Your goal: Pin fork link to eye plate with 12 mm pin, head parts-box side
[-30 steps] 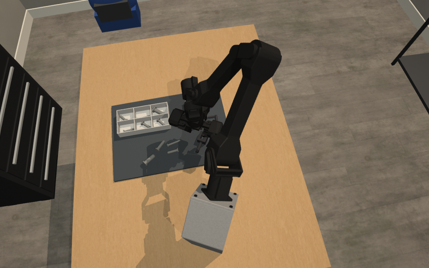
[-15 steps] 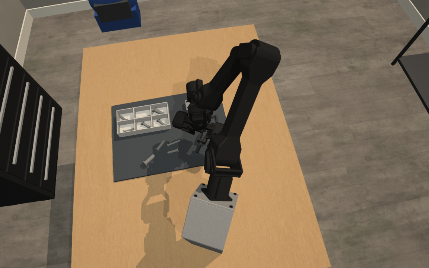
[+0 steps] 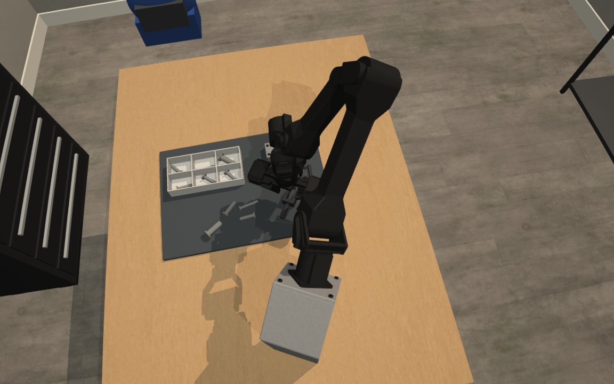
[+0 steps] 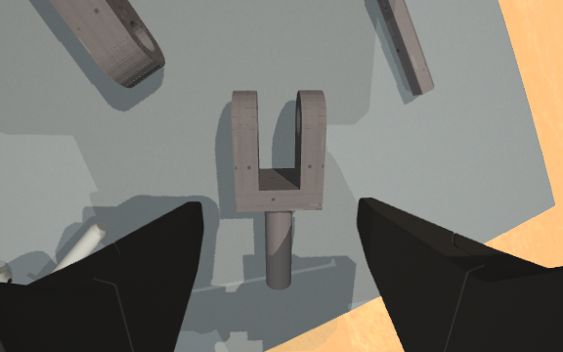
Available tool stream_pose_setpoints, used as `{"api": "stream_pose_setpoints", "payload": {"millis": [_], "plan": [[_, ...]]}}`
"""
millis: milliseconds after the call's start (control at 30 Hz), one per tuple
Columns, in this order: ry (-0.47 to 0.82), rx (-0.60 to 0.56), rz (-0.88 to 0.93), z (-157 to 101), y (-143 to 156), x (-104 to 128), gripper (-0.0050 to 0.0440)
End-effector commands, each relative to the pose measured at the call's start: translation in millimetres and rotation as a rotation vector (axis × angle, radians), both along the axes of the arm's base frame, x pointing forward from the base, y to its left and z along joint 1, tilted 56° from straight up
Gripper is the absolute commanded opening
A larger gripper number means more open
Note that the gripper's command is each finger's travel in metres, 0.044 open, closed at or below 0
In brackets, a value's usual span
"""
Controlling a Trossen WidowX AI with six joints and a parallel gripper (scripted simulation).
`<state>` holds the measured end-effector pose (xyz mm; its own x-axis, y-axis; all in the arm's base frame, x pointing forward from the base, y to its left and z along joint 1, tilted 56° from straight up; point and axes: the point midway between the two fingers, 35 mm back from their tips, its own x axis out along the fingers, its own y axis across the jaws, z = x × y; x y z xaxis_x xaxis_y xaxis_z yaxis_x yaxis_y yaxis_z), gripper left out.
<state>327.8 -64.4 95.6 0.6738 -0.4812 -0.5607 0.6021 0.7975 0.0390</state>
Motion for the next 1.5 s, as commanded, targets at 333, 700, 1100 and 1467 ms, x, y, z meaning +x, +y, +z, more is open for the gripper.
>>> {"api": "stream_pose_setpoints", "payload": {"millis": [333, 700, 1100, 1467], "plan": [[0.001, 0.000, 0.001, -2.1, -2.4, 2.2, 0.0250], [-0.004, 0.000, 0.002, -5.7, -6.8, 9.7, 0.0250], [-0.003, -0.001, 0.002, -13.9, -13.7, 19.1, 0.0250], [-0.003, 0.000, 0.002, -19.7, -18.5, 25.6, 0.0250]]}}
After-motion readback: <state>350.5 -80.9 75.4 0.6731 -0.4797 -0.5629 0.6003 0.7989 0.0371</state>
